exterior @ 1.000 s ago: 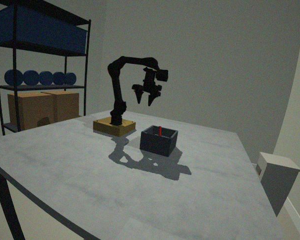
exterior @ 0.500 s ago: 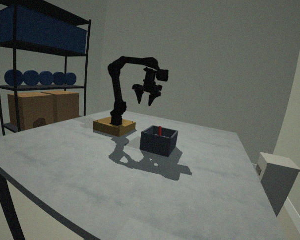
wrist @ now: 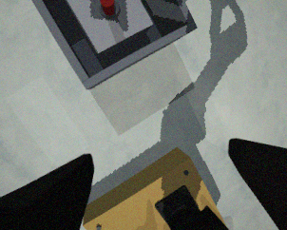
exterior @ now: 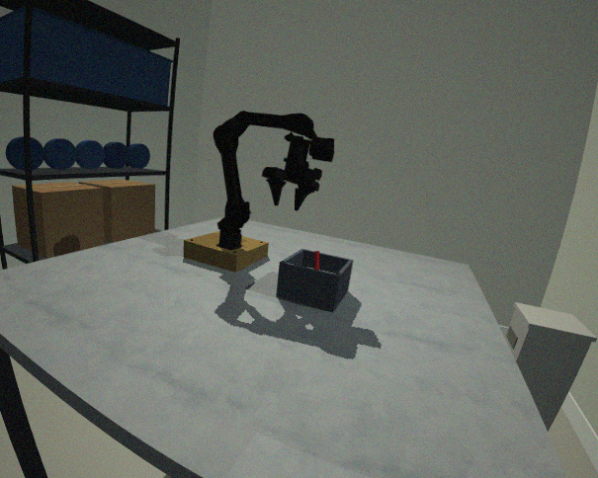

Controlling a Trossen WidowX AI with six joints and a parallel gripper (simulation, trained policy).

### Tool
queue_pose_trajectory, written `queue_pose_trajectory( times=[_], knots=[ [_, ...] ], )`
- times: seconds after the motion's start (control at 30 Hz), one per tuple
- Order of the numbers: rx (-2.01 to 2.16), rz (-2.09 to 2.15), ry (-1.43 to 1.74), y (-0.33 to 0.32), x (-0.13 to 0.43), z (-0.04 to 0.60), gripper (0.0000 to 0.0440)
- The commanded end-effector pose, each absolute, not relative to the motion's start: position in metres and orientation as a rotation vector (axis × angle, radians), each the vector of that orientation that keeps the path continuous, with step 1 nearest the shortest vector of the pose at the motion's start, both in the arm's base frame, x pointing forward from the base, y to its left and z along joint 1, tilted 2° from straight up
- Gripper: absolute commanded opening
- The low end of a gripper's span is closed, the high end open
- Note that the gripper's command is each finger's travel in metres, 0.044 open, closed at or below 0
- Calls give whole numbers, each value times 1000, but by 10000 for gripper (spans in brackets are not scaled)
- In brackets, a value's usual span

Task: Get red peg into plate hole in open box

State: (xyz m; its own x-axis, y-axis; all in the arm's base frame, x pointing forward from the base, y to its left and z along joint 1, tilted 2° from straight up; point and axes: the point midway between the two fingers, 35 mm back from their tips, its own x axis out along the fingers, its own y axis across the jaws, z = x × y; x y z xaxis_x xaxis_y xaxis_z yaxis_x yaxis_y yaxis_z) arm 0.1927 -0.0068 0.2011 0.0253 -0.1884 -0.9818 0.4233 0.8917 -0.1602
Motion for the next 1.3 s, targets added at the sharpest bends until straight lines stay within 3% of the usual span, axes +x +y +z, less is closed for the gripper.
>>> queue_pose_trajectory(
  times=[0.0,0.73,0.83,1.27],
  knots=[
    [188,-476,1473,-7,193,202,393],
    [183,-472,1472,-7,195,204,394],
    [180,-476,1475,-10,199,204,440],
    [160,-511,1532,-22,224,195,440]
  ],
)
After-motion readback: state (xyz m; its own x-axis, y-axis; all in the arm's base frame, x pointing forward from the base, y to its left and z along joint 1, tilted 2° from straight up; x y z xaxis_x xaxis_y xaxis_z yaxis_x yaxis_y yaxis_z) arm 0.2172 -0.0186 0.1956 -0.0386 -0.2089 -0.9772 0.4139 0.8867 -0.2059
